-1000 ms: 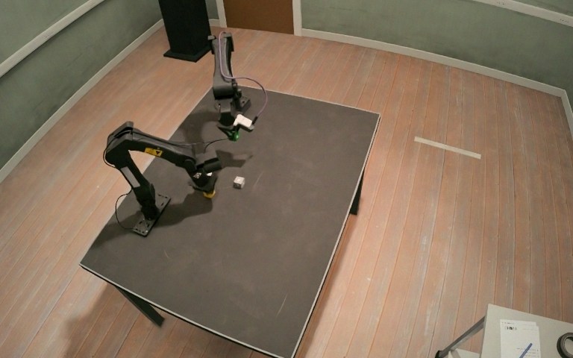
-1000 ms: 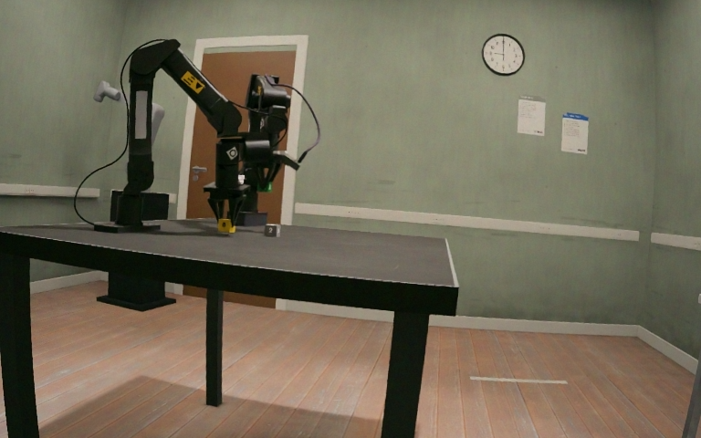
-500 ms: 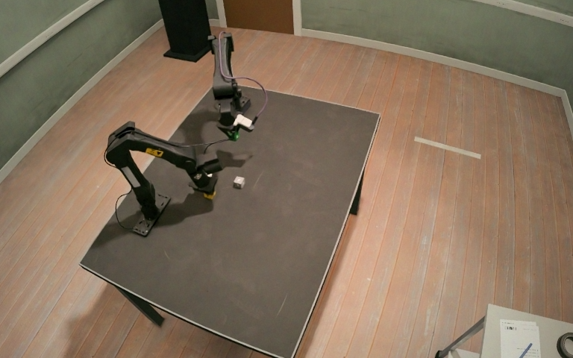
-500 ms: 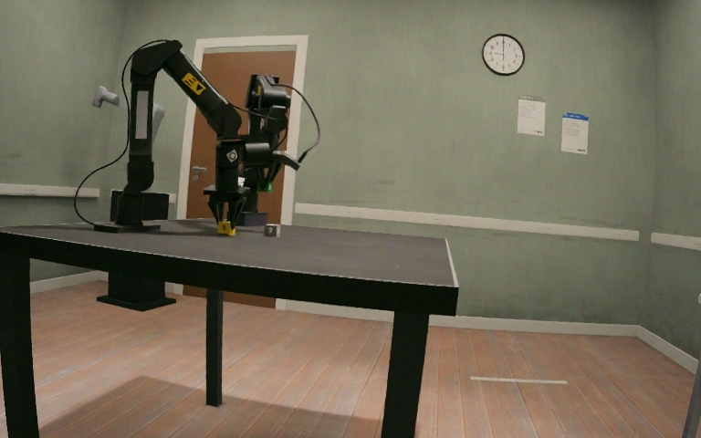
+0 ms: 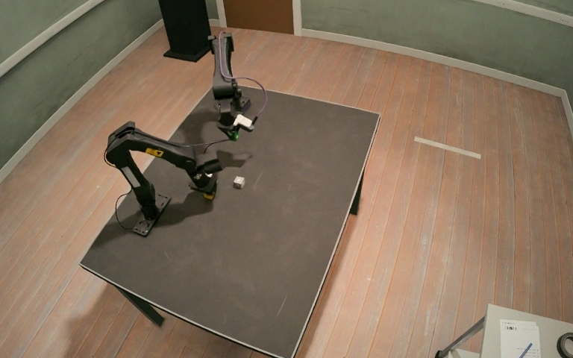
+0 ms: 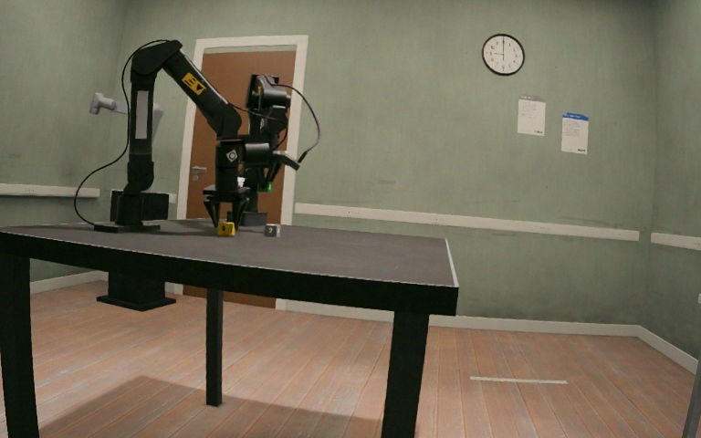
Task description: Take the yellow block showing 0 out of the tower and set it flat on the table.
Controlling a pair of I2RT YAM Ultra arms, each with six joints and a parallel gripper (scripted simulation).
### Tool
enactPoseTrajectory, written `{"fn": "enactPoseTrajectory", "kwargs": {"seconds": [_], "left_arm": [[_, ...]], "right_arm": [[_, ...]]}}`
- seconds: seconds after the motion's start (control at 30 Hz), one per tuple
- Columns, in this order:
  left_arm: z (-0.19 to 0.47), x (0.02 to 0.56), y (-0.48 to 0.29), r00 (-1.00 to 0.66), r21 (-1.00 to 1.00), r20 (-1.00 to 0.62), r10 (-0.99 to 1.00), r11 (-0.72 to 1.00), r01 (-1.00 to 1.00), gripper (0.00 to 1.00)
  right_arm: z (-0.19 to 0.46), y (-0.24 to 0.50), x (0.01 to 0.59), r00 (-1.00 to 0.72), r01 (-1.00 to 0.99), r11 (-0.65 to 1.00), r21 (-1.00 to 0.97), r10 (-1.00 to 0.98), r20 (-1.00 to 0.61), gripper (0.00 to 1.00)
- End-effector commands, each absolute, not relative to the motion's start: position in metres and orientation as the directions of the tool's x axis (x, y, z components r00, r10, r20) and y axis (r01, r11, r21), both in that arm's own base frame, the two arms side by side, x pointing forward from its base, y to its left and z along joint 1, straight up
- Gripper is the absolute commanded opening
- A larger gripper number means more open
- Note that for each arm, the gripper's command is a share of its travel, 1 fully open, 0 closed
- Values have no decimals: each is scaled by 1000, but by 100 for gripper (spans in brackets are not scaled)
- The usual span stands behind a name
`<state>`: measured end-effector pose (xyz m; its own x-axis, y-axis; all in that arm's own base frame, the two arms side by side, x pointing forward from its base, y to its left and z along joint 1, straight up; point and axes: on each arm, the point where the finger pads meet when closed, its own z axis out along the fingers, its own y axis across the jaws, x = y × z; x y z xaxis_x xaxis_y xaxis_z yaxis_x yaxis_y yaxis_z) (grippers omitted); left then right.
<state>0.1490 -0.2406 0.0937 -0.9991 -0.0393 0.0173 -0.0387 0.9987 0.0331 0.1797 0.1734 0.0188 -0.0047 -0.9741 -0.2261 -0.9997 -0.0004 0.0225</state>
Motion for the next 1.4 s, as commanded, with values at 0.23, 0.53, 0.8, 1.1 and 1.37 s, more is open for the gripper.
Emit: {"fn": "enactPoseTrajectory", "kwargs": {"seconds": [0.23, 0.53, 0.8, 1.1, 1.37], "left_arm": [[104, 154, -243, -999, -1, -2, -46, 999, -46, 27], [104, 154, -243, -999, -1, -2, -46, 999, -46, 27], [104, 154, -243, -999, -1, -2, -46, 999, -46, 27], [107, 157, -248, -999, -22, -14, -47, 999, -46, 27], [94, 174, -277, -999, -26, -16, -49, 998, -49, 27]], "right_arm": [[43, 180, 182, 1, -1000, 2, -12, -961, -276, 56], [67, 172, 183, 3, -1000, 1, -15, -961, -276, 100], [92, 162, 184, 0, -1000, 2, -6, -966, -257, 100], [80, 159, 185, -45, -999, 44, 7, -975, -218, 100], [117, 175, 185, -158, -967, 206, -147, -945, -287, 100]]}}
